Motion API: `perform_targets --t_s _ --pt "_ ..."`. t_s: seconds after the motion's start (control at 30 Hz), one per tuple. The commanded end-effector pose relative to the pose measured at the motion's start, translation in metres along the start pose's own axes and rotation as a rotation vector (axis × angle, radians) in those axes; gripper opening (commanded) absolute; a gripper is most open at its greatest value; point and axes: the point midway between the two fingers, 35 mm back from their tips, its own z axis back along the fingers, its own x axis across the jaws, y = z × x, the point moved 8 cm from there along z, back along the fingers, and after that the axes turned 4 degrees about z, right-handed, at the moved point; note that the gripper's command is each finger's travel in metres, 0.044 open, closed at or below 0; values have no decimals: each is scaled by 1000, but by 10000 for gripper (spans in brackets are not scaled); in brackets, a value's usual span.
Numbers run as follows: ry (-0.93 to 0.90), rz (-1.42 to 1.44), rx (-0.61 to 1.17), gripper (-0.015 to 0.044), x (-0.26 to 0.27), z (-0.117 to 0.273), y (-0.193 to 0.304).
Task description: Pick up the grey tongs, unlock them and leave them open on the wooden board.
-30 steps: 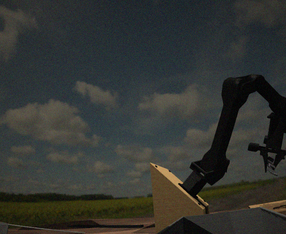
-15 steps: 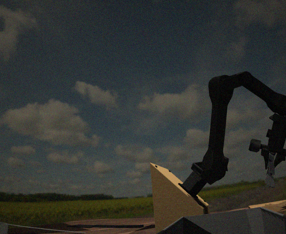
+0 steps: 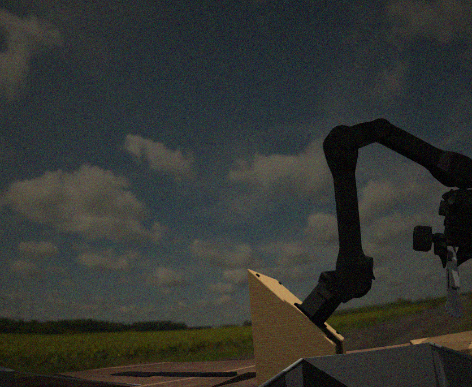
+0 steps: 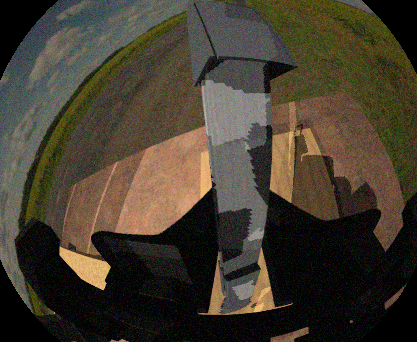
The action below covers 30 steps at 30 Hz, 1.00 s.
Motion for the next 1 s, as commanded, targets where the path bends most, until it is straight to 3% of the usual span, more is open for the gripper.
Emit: perform_targets --t_s 0.0,0.37,0.97 --pt "38 66 -83 -150 2 7 -1" --pt "145 255 -255 -150 10 24 0" --pt "147 259 -258 -150 10 25 0"
